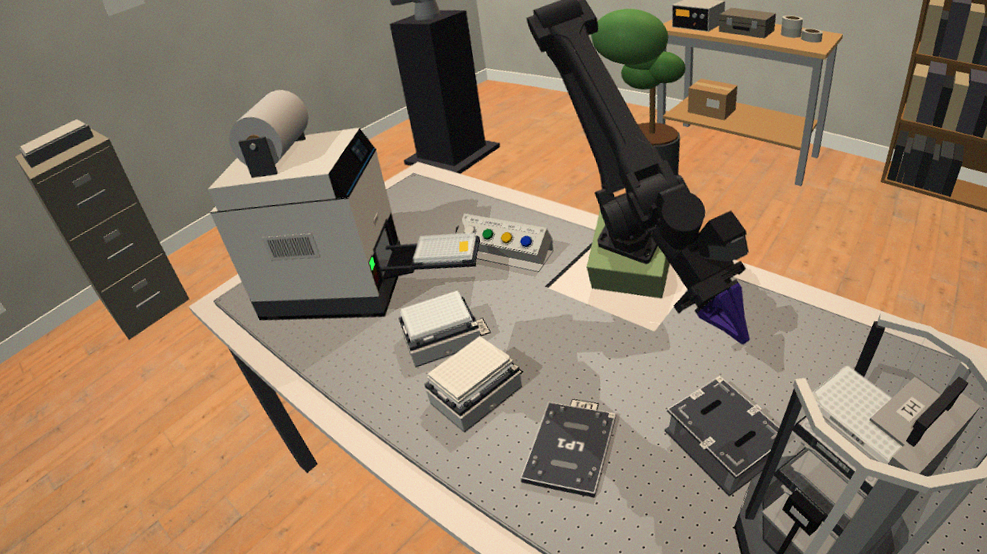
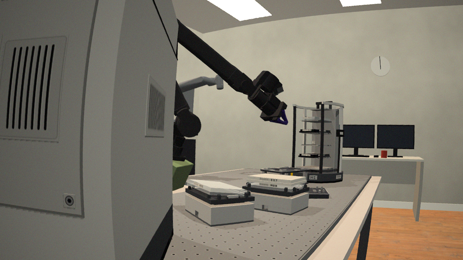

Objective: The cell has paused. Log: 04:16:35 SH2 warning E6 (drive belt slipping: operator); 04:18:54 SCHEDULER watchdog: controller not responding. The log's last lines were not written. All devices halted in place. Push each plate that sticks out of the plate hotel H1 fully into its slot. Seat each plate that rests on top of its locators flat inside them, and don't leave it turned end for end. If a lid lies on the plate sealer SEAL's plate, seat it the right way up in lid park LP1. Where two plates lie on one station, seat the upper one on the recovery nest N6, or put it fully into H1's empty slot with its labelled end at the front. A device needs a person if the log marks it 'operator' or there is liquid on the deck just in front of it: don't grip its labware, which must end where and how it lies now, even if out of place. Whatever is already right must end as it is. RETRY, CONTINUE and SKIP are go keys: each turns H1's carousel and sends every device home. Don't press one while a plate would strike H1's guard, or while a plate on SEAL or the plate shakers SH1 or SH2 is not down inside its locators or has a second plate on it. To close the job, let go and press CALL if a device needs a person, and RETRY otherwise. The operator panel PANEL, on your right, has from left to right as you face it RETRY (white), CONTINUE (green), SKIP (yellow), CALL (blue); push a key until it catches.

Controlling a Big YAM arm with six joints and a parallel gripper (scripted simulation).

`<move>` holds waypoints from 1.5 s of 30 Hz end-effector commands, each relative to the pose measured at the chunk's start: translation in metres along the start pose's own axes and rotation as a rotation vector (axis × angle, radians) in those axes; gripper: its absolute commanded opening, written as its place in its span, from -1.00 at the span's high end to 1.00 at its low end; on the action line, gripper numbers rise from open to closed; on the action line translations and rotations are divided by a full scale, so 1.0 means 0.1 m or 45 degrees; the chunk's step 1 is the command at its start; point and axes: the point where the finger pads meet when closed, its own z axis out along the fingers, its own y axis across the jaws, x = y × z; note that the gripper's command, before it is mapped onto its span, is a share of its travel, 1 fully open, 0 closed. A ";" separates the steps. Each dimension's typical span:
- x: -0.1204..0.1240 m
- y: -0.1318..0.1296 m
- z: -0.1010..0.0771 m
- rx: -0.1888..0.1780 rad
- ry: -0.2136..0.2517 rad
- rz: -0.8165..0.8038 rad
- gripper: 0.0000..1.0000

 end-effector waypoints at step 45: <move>-0.99 -0.18 -0.45 0.043 0.079 0.079 1.00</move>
